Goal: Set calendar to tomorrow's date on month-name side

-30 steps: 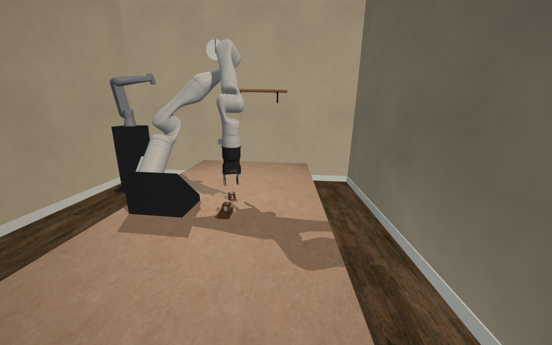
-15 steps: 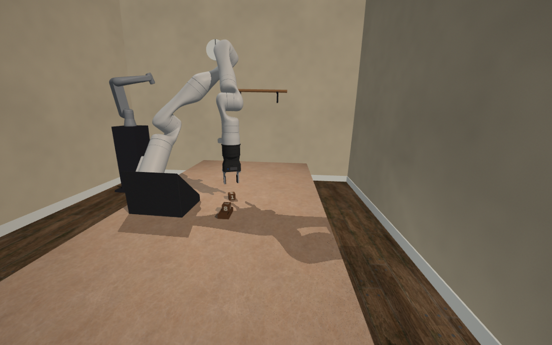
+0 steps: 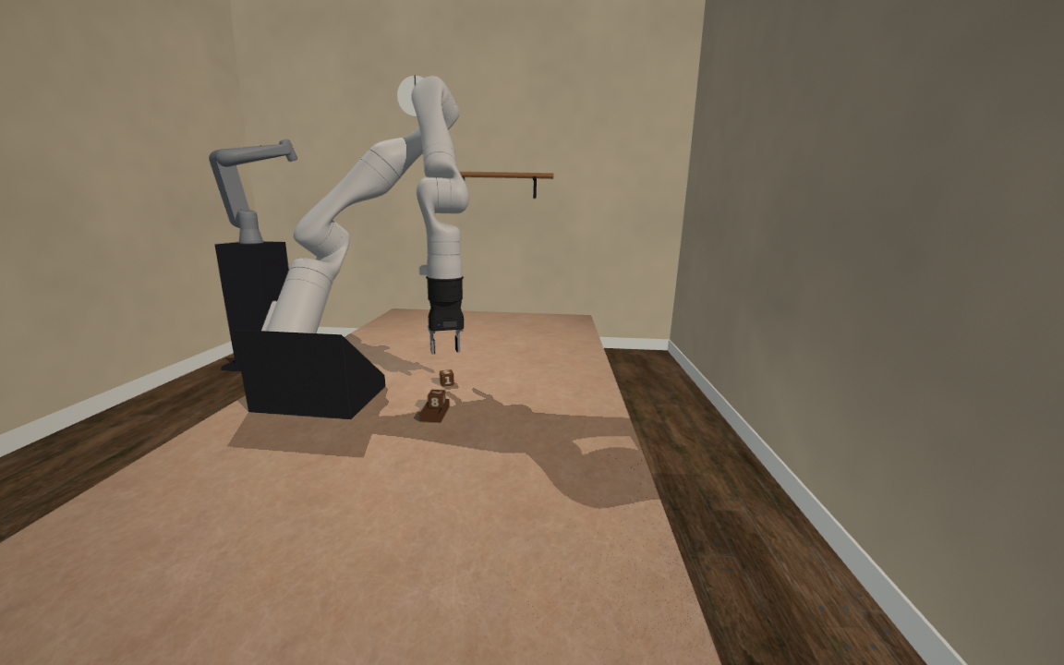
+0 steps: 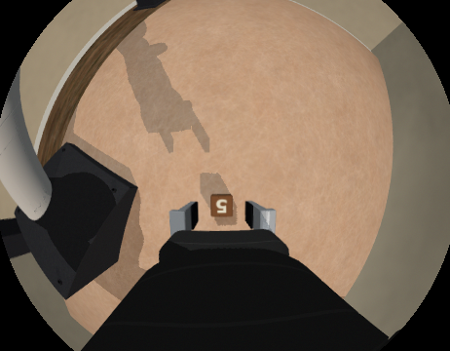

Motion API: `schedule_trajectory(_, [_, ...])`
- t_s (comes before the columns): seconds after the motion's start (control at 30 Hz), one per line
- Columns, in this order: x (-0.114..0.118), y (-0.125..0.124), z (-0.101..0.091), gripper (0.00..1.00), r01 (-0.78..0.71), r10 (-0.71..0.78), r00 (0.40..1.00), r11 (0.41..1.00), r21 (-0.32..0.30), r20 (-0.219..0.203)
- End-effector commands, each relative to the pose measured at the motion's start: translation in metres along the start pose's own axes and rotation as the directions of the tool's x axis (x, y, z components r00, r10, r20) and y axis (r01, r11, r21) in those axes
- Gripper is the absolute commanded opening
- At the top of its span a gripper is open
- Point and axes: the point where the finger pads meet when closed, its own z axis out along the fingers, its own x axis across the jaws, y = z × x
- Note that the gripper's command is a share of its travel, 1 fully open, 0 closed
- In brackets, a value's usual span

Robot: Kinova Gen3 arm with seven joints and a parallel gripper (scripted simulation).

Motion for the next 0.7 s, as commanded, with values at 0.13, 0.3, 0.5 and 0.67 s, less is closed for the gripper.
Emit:
schedule_trajectory(0.13, [-0.0002, 0.0009, -0.0092, 1.00, -0.002, 0.002, 1.000, 1.000, -0.004, -0.003])
schedule_trajectory(0.3, [-0.0002, 0.0009, -0.0092, 0.87, -0.002, 0.002, 1.000, 1.000, -0.004, -0.003])
schedule_trajectory(0.5, [-0.0002, 0.0009, -0.0092, 0.87, -0.002, 0.002, 1.000, 1.000, -0.004, -0.003])
schedule_trajectory(0.67, [-0.0002, 0.0009, -0.0092, 0.87, -0.002, 0.002, 1.000, 1.000, -0.004, -0.003])
